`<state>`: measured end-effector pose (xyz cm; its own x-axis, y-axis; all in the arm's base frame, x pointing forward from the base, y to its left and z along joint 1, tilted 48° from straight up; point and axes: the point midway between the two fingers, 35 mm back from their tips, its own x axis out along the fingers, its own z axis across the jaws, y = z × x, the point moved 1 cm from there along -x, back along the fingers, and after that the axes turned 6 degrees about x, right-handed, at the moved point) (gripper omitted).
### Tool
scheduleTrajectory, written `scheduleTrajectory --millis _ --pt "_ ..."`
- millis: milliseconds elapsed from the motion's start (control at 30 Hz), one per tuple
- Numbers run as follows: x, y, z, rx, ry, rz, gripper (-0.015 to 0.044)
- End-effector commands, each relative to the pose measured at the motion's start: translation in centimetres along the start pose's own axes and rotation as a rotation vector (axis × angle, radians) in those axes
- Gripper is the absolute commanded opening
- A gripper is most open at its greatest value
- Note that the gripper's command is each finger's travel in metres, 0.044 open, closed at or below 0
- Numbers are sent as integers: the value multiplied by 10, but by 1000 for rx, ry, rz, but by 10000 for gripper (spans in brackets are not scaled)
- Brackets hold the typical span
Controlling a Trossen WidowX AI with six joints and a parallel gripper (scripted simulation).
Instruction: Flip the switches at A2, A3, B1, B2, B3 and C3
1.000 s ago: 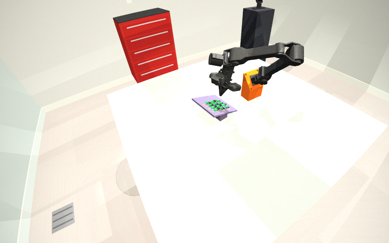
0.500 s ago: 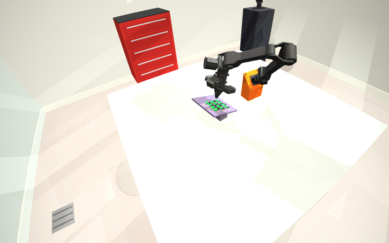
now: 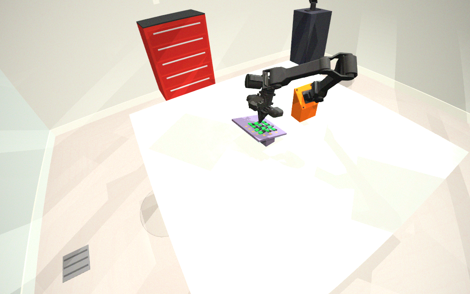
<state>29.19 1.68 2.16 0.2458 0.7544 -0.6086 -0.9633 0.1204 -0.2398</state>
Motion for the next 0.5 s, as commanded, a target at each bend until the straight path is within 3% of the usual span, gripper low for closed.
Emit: scheduleTrajectory --millis 0,467 --pt "8 2 0 10 -5 4 0" --pt "12 2 1 10 -5 4 0"
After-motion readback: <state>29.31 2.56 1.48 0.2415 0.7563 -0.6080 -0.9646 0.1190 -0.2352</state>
